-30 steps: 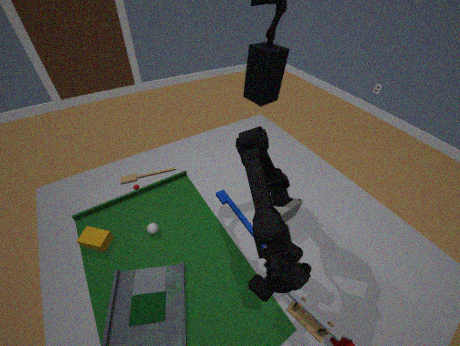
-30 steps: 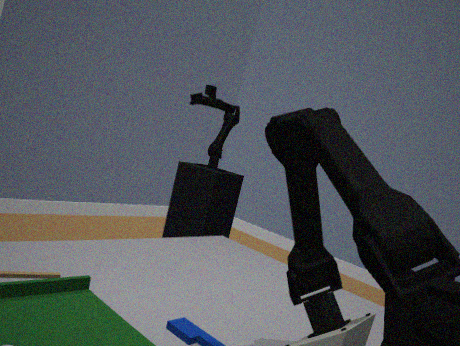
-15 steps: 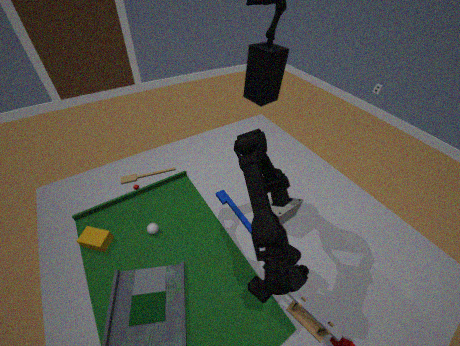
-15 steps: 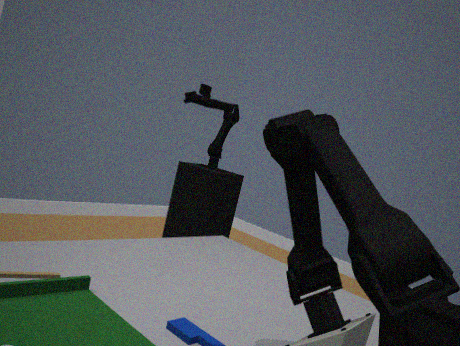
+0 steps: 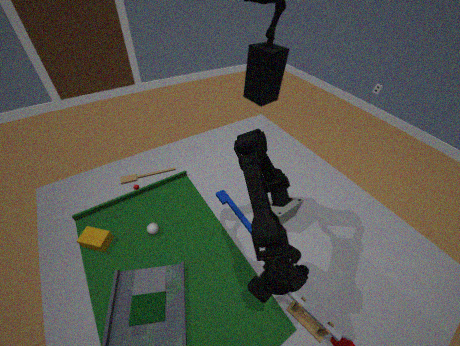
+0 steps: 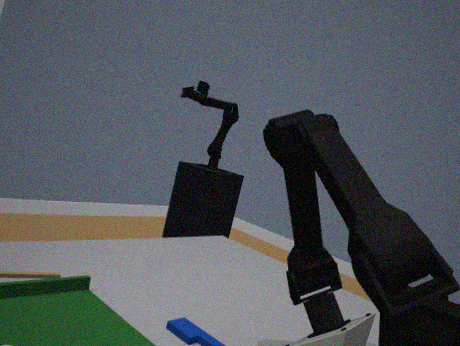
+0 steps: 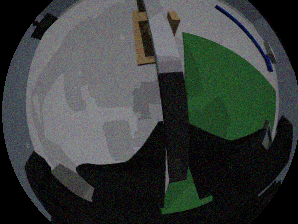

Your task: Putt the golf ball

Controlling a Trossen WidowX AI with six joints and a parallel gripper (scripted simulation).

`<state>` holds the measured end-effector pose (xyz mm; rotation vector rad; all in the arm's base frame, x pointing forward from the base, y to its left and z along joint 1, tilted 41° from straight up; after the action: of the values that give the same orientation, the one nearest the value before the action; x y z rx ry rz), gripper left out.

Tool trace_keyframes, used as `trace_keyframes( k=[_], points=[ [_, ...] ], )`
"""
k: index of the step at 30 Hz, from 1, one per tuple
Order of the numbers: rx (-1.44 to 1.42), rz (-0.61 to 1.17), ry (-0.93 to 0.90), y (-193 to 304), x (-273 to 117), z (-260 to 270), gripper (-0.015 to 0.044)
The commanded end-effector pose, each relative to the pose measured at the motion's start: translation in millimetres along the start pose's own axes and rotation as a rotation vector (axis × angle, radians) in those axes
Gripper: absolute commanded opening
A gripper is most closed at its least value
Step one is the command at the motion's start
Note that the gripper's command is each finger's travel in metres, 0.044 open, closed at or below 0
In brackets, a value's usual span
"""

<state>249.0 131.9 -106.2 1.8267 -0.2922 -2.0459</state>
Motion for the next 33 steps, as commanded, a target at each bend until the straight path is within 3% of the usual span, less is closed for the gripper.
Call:
trace_keyframes(
  k=[1, 7, 21, 25, 33],
  points=[
    [0.001, 0.000, 0.000, 0, 0, 0, 0.0000],
    [0.000, 0.000, 0.000, -3, -9, -2, 0.0000],
    [-0.001, -0.003, -0.001, -26, -93, -3, 0.0000],
    [-0.001, -0.003, -0.001, -27, -97, -3, 0.0000],
    [0.316, 0.025, 0.029, 23, -113, -17, 0.0000]
  ],
)
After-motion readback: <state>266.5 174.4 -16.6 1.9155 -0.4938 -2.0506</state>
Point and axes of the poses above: the point midway between the two fingers, 35 mm back from their tips, its own x axis out along the fingers, its own z axis across the jaws, y = z × x, the point moved 2 cm from there along -x, back along the fingers, and after that the axes turned 6 degrees about -x, right-handed, at the moved point
